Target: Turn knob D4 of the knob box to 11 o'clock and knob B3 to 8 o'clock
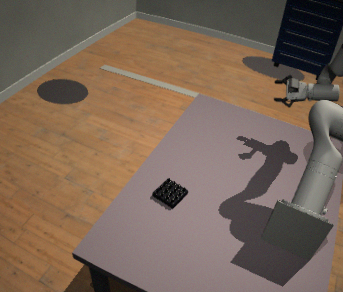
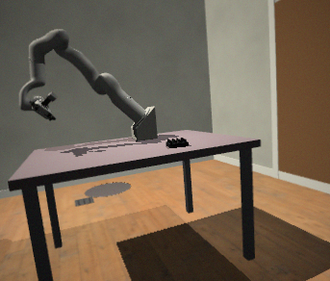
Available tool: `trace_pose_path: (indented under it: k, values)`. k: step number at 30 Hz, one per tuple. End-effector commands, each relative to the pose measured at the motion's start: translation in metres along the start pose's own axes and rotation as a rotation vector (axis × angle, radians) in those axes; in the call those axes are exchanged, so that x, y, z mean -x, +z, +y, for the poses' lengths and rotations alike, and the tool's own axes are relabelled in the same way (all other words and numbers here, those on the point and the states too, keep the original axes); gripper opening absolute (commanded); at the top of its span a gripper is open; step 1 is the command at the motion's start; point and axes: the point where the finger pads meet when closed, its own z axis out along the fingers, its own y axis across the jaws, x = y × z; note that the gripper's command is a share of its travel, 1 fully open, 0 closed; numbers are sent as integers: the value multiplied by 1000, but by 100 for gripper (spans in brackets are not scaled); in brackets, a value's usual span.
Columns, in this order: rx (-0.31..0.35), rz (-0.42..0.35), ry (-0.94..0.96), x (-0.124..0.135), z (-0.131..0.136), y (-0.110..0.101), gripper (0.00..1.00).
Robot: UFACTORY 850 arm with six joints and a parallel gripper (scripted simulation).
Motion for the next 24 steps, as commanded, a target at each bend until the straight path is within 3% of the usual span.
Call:
trace_pose_path:
  k: [1,19,24]
  values:
    - [1,0,-1,0,1,0,100]
    - [0,1,-3,0,1,0,100]
    - [-31,42,-27,-8,-7,10,100]
